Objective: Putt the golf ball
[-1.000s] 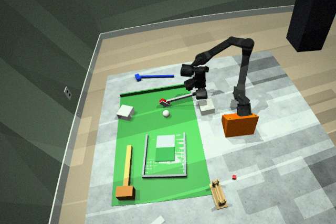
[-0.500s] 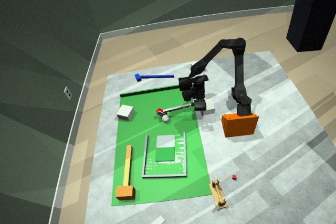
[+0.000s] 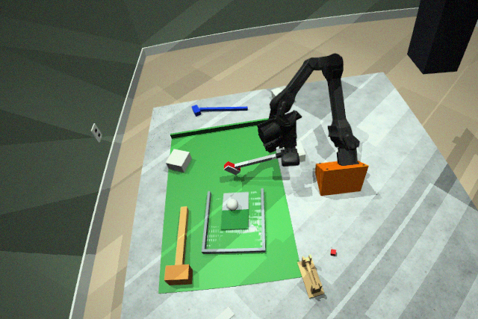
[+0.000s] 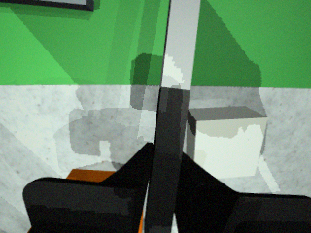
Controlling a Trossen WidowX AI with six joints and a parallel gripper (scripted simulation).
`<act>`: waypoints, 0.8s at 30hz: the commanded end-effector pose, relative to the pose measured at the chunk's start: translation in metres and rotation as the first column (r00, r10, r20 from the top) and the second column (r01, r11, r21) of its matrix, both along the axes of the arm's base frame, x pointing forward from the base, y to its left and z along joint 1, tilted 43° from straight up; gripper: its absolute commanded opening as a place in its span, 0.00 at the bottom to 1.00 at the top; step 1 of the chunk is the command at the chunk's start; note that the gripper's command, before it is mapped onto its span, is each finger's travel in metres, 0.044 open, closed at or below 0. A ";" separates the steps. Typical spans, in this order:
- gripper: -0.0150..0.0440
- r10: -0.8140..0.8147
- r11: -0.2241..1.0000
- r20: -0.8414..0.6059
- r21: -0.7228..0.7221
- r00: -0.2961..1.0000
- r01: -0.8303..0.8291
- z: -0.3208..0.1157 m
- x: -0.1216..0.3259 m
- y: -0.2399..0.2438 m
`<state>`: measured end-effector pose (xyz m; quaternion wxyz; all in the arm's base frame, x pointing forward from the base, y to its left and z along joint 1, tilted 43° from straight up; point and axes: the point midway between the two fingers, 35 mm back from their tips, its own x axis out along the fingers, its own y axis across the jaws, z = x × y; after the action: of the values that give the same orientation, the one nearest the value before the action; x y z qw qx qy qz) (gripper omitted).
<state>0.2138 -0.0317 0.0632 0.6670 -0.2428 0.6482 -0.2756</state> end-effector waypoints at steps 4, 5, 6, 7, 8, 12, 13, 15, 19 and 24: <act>0.25 0.001 1.000 0.015 0.005 1.000 -0.001 0.027 0.002 0.026; 0.25 0.000 1.000 0.015 0.004 1.000 -0.001 0.028 0.002 0.027; 0.25 0.000 1.000 0.015 0.004 1.000 -0.001 0.028 0.002 0.027; 0.25 0.005 1.000 0.008 0.000 1.000 -0.005 0.021 0.001 0.020; 0.25 0.005 1.000 0.008 0.000 1.000 -0.005 0.021 0.001 0.020; 0.25 0.005 1.000 0.008 0.000 1.000 -0.005 0.021 0.001 0.020; 0.25 0.005 1.000 0.008 0.000 1.000 -0.005 0.021 0.001 0.020; 0.25 0.005 1.000 0.008 0.000 1.000 -0.005 0.021 0.001 0.020; 0.25 0.005 1.000 0.008 0.000 1.000 -0.005 0.021 0.001 0.020; 0.25 0.005 1.000 0.008 0.000 1.000 -0.005 0.021 0.001 0.020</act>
<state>0.2146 -0.0115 0.0847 0.6698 -0.2419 0.6454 -0.2762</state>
